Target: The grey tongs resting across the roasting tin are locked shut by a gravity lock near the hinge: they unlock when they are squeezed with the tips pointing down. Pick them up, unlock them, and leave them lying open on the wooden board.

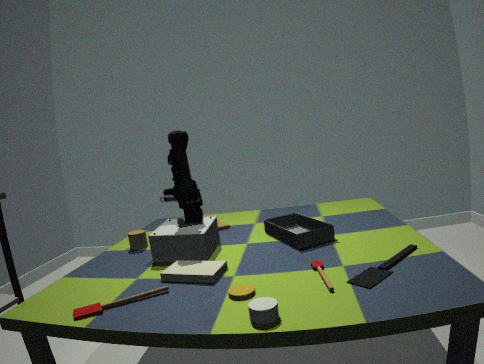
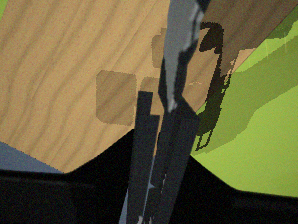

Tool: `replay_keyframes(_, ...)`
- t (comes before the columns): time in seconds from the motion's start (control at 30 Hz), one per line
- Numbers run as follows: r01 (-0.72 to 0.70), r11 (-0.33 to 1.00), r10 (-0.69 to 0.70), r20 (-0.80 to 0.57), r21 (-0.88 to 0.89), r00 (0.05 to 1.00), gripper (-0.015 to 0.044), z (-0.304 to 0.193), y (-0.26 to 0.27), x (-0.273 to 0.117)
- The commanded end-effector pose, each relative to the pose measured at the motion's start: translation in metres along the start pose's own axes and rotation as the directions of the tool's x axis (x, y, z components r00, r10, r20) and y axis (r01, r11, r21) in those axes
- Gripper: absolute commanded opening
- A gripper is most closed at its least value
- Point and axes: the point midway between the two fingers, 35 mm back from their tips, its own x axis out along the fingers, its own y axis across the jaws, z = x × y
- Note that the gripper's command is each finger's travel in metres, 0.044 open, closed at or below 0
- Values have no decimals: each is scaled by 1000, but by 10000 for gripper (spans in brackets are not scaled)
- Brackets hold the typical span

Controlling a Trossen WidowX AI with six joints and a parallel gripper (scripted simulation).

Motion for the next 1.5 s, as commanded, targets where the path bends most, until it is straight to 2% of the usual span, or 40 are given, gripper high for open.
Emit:
replay_keyframes(0.0,-6,1000,6,-2,-5,1000,-150,-1,1,5)
replay_keyframes(1.47,-6,1000,6,-1,-5,1000,-150,1,0,71)
